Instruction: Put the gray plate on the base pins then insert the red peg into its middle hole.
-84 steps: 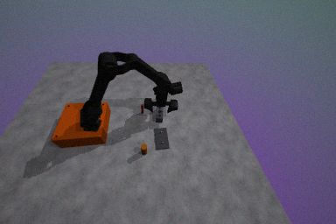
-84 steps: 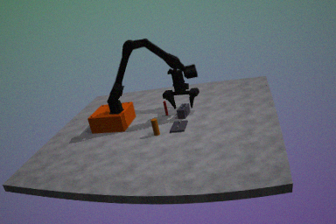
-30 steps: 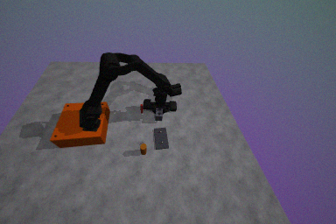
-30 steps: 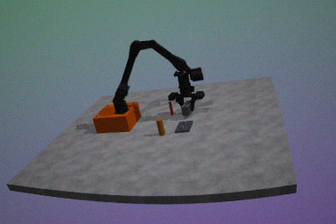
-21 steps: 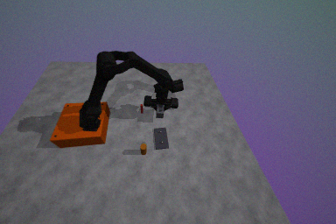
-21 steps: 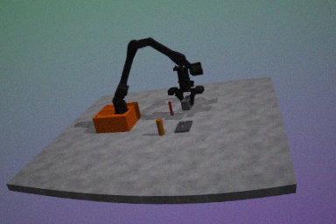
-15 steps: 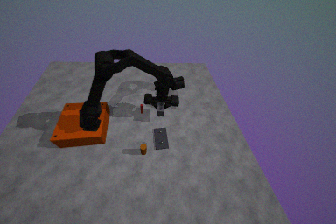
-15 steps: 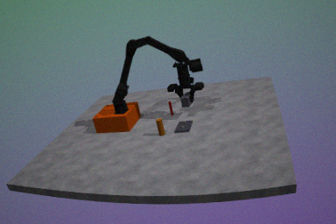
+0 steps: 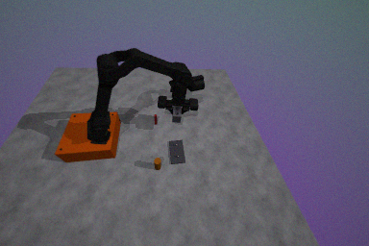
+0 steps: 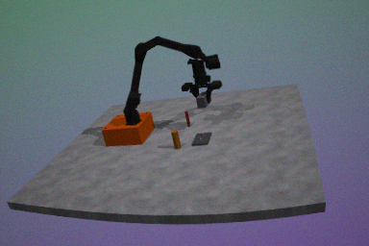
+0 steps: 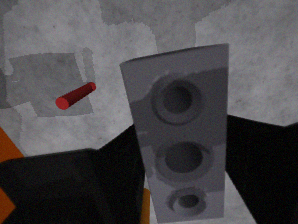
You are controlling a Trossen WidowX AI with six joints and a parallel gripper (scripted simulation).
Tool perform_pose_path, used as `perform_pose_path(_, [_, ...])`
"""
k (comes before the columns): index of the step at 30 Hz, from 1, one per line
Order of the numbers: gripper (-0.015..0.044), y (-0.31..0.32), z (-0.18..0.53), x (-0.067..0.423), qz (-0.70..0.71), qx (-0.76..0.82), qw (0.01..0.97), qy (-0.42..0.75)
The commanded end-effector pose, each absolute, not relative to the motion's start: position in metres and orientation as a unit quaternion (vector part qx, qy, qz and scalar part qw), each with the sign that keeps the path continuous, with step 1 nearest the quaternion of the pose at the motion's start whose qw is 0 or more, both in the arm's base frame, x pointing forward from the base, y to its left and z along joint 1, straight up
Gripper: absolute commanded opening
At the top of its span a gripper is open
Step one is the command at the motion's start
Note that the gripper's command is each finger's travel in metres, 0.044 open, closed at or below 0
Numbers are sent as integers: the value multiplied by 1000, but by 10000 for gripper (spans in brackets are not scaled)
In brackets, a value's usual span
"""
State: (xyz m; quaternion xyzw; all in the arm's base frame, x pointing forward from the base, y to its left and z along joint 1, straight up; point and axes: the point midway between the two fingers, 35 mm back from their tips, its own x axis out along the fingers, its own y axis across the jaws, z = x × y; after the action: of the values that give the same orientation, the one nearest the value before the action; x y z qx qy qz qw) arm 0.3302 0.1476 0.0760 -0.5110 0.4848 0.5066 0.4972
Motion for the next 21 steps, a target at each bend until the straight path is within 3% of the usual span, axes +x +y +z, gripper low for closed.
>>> perform_pose_path(1, [0, 147, 90, 331, 504, -515, 500, 480])
perform_pose_path(21, [0, 105, 70, 345, 513, -526, 489, 471])
